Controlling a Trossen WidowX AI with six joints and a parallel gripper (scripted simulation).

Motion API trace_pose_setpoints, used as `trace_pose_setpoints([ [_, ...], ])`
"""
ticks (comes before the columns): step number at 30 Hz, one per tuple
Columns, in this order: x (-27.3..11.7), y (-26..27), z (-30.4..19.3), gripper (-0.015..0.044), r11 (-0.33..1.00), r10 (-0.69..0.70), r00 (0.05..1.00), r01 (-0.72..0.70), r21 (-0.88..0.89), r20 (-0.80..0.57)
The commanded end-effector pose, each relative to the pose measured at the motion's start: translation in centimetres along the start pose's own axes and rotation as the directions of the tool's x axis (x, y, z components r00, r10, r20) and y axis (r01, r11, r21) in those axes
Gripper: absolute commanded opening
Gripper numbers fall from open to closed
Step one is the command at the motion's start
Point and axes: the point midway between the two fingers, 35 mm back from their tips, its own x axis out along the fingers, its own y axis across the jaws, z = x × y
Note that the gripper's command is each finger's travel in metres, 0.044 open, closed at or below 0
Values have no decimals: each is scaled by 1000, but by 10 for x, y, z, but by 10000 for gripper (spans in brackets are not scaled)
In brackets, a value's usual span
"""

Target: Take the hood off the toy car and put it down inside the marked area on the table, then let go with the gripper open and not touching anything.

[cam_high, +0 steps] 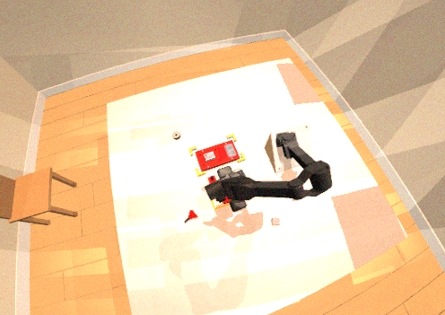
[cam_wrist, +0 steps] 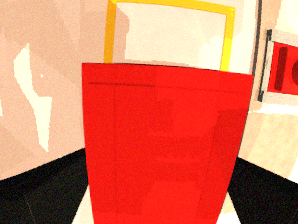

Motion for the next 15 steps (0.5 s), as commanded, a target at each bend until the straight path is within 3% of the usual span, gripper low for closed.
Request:
trace_pose_setpoints([
  [1,4,-2,-2,0,1000,-4,1000,4,9,-3],
  [15,10,-1,-2,0,1000,-4,1000,4,9,-3],
])
